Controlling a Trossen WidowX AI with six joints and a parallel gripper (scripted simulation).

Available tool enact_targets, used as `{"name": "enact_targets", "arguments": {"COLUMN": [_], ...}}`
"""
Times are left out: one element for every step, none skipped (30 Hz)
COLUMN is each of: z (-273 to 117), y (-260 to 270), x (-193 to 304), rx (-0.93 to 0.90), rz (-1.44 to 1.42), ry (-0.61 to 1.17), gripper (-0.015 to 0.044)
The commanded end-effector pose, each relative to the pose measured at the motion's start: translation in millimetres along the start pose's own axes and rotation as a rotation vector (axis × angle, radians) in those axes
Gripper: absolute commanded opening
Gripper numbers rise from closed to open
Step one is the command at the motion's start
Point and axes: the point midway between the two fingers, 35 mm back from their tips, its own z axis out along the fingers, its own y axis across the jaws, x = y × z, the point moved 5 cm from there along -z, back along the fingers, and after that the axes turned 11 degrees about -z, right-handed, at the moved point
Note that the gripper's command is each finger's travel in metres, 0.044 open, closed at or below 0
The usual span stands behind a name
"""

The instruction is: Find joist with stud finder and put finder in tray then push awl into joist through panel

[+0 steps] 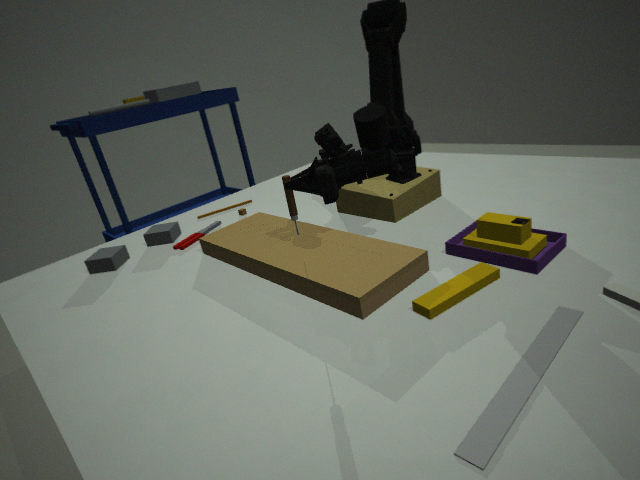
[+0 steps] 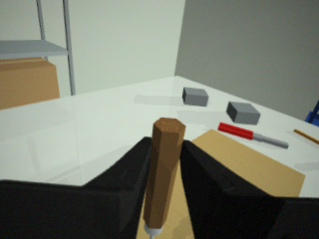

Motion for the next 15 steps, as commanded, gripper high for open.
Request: {"name": "enact_targets", "arguments": {"z": [0.2,0.4,0.5,0.7,0.8,1.0,1.1,1.2,1.3,1.4,1.5,1.7,1.8,1.9,1.9], "y": [0.2,0.5,0.8,1.1,1.4,1.7,2.0,2.2,2.5,2.7,2.9,3.1,3.3,3.4,3.6], "x": [5.3,7.0,8.6,10.2,11.8,13.4,15.1,16.7,18.3,19.9,21.5,23.2,24.8,26.4,28.0], "rx": [0.005,0.005,0.005,0.005,0.005,0.005,0.005,0.005,0.005,0.005,0.005,0.005,0.005,0.005,0.005], "rz": [0.003,0.003,0.003,0.003,0.003,0.003,0.003,0.003,0.003,0.003,0.003,0.003,0.003,0.003,0.003], "ry": [-0.001,-0.001,-0.001,-0.001,-0.001,-0.001,-0.001,-0.001,-0.001,-0.001,-0.001,-0.001,-0.001,-0.001,-0.001], "gripper": [0.0000,0.0000,0.0000,0.0000,0.0000,0.0000,0.0000,0.0000,0.0000,0.0000,0.0000,0.0000,0.0000,0.0000,0.0000]}}
